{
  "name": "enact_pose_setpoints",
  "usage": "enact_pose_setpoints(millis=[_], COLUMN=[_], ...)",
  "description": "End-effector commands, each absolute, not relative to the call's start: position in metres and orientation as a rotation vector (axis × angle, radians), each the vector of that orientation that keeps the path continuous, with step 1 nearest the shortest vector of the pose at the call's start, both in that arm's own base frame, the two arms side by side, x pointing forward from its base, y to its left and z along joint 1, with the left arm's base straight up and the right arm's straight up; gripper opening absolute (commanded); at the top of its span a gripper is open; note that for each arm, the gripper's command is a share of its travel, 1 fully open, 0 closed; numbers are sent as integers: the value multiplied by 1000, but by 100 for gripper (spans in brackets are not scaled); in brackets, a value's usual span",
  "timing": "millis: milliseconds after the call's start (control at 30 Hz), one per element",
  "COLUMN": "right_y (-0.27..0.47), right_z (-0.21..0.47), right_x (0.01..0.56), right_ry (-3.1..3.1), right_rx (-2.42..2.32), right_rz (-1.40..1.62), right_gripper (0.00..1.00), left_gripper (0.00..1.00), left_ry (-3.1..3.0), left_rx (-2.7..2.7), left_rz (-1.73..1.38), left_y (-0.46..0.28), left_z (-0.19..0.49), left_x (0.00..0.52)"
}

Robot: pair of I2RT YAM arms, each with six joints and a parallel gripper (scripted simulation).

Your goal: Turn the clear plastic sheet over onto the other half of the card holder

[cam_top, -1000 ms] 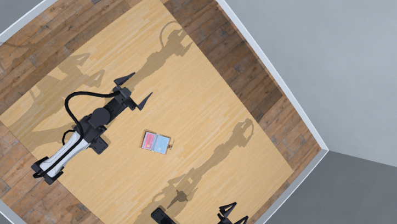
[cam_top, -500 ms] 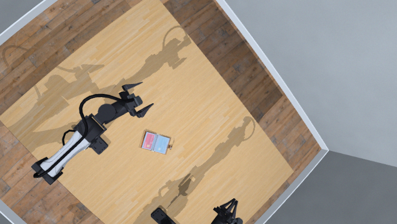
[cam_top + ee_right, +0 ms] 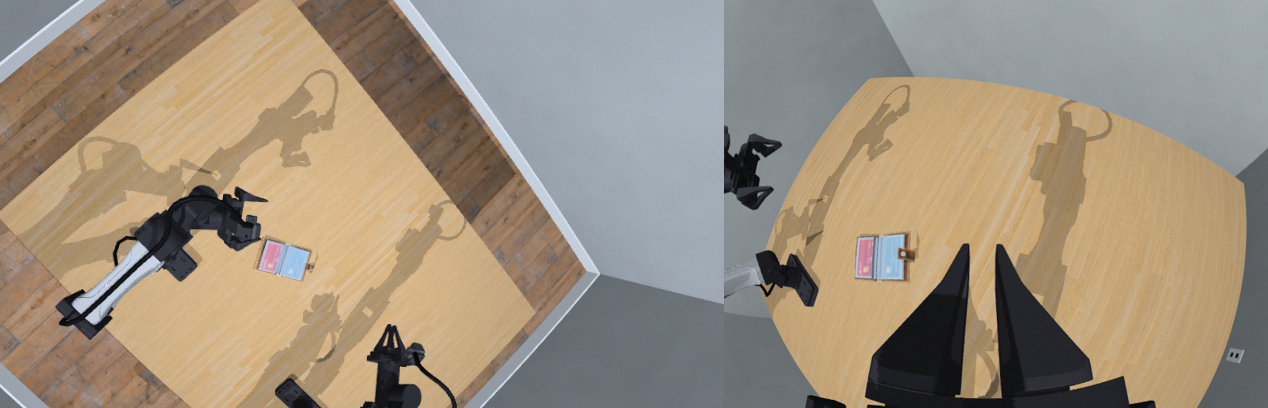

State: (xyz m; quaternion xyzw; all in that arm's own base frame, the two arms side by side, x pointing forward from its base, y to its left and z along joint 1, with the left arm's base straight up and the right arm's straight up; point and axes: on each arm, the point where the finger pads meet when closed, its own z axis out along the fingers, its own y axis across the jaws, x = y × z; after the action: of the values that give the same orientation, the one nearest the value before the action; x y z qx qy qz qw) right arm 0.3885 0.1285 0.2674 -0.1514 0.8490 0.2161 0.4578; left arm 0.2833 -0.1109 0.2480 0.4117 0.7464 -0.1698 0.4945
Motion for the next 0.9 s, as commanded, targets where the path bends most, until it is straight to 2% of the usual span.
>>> enact_pose_setpoints(millis=[0,167,300,600,867], right_y=[170,195,235,296,315], right_z=[240,215,168,77,39], right_x=[367,353,337,313,296], right_ry=[2262,2388,2605,2925,3039], right_rx=[-489,-540,-608,-771,-855], right_rz=[767,890,999,902,821], right_gripper=[16,16,16,16,16], left_gripper=[100,100,100,100,100], left_ry=[1710,1655,1599,1591,1614], left_rx=[1222,1269,1287,1248,1230], left_rz=[-596,-685,-771,-835,-856], left_y=[-130,-138,-144,-143,-140], left_z=[241,240,240,234,224], left_x=[239,220,205,199,195])
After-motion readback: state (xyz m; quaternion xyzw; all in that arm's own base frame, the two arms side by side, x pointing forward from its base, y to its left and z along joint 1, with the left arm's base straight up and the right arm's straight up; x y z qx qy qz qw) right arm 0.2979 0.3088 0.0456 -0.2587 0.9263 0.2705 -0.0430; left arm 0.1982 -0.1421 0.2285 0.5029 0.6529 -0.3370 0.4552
